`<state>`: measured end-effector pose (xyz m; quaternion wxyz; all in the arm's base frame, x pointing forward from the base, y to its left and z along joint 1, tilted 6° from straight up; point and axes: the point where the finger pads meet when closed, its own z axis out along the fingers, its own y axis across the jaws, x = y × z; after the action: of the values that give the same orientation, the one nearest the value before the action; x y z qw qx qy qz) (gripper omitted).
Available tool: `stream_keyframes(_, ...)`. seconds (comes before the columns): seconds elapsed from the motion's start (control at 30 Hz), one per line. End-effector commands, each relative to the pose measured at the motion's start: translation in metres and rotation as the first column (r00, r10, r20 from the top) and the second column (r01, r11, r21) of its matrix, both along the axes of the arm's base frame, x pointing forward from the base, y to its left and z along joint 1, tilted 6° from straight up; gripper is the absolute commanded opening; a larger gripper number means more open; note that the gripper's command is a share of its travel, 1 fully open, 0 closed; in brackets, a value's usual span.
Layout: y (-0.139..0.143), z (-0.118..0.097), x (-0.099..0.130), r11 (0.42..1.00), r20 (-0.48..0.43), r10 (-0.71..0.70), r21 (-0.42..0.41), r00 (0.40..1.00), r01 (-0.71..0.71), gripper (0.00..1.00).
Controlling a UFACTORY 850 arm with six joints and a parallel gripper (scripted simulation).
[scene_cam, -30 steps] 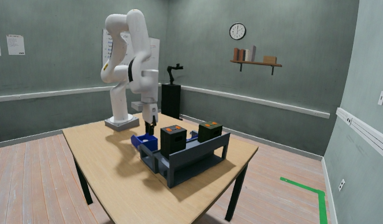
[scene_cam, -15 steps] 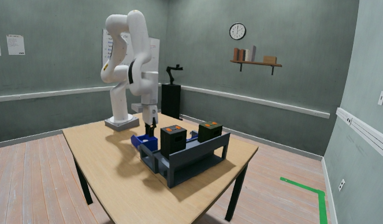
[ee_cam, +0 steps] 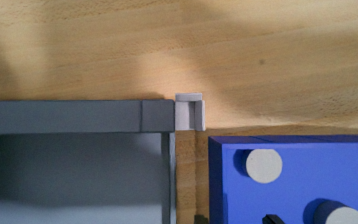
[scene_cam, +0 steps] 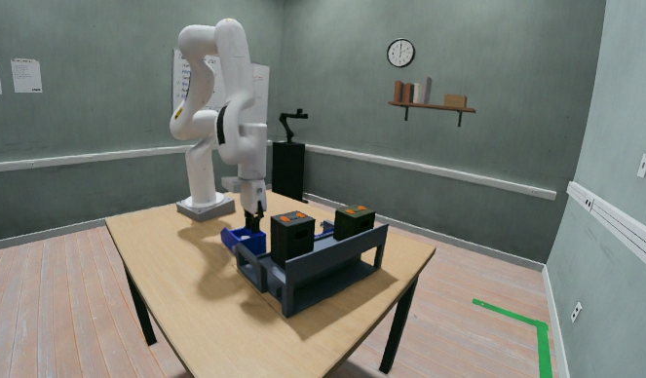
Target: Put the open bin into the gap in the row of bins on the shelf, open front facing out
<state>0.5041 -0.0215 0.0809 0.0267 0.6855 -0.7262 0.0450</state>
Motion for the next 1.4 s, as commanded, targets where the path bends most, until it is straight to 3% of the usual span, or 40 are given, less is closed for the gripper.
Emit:
stream_keyframes(0.0, 0.000, -0.003, 0.001, 1.000, 0.002, 0.000, 0.000, 1.000, 0.000, 0.34)
stream_keyframes(1.37, -0.002, -0.022, 0.002, 1.000, 0.002, 0.000, 0.000, 1.000, 0.000, 0.34)
